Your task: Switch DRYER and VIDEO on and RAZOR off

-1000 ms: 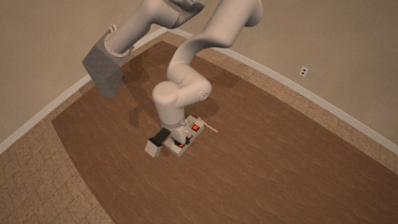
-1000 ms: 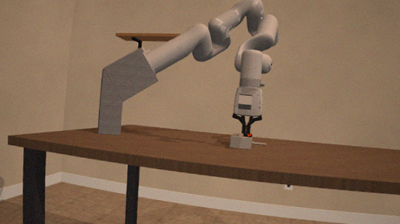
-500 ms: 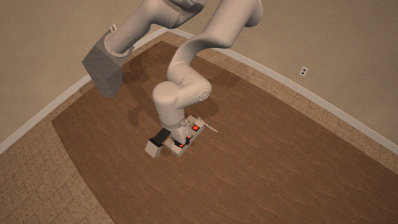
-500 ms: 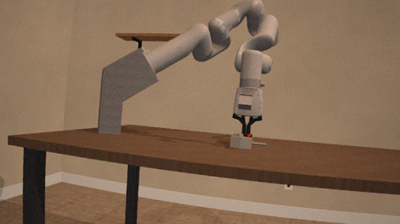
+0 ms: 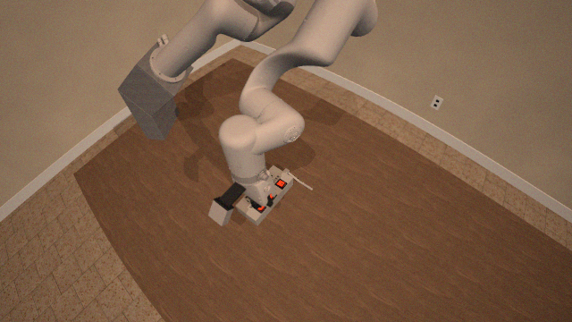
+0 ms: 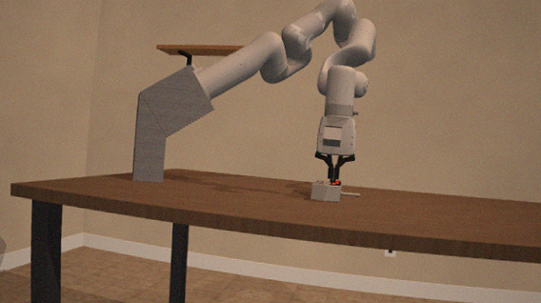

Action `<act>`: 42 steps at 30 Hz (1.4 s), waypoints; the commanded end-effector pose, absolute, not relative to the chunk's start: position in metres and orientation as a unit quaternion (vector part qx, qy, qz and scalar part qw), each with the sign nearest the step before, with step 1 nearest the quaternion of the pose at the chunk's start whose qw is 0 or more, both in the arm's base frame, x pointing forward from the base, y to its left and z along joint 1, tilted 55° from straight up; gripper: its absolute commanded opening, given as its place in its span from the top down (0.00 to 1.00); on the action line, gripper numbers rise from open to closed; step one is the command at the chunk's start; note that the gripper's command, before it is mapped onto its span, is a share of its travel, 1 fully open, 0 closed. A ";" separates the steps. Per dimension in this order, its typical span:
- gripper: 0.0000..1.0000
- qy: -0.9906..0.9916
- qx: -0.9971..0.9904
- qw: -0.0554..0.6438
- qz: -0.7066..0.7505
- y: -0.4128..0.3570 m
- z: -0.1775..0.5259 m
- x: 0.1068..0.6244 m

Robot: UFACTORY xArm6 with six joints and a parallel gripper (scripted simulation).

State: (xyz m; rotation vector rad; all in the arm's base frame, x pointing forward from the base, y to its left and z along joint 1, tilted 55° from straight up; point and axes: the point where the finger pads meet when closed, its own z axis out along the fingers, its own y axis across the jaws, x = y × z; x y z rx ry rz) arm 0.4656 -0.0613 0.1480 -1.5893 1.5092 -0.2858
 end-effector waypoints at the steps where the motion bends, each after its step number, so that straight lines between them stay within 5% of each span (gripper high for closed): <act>1: 1.00 0.611 -0.642 0.448 -0.118 -0.069 0.155 0.456; 42: 1.00 0.611 -0.642 0.448 -0.118 -0.044 0.204 0.434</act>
